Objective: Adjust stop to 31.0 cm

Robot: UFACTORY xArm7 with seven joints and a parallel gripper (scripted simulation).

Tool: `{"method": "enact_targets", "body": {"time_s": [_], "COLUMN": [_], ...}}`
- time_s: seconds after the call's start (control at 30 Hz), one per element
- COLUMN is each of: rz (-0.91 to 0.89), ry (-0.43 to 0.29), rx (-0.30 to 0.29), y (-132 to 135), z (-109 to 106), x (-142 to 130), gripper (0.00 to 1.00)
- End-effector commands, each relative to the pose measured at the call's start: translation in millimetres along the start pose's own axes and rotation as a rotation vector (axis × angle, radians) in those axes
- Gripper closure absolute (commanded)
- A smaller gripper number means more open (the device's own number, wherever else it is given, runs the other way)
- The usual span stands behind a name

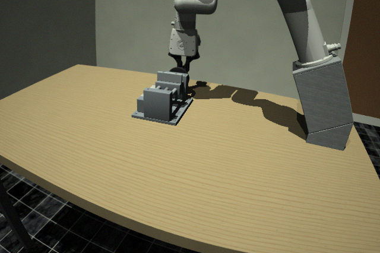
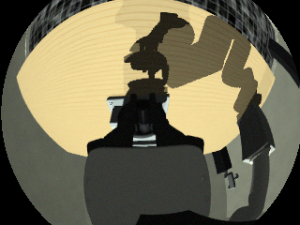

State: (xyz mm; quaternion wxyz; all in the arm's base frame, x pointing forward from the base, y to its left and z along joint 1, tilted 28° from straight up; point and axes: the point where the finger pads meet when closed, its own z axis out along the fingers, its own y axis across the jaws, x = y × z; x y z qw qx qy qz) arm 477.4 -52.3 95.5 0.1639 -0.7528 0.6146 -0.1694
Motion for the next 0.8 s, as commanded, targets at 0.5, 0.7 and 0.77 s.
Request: {"method": "enact_targets", "body": {"time_s": [0.5, 0.7, 0.77], "rz": [0.0, 0.0, 0.0], "ry": [0.001, 0.001, 0.001], "rx": [0.005, 0.005, 0.005], "y": [5.6, 6.3, 6.5], "z": [1.3, 1.6, 1.7], "x": [0.4, 0.4, 0.4], "gripper": [0.94, 0.94, 0.94]}}
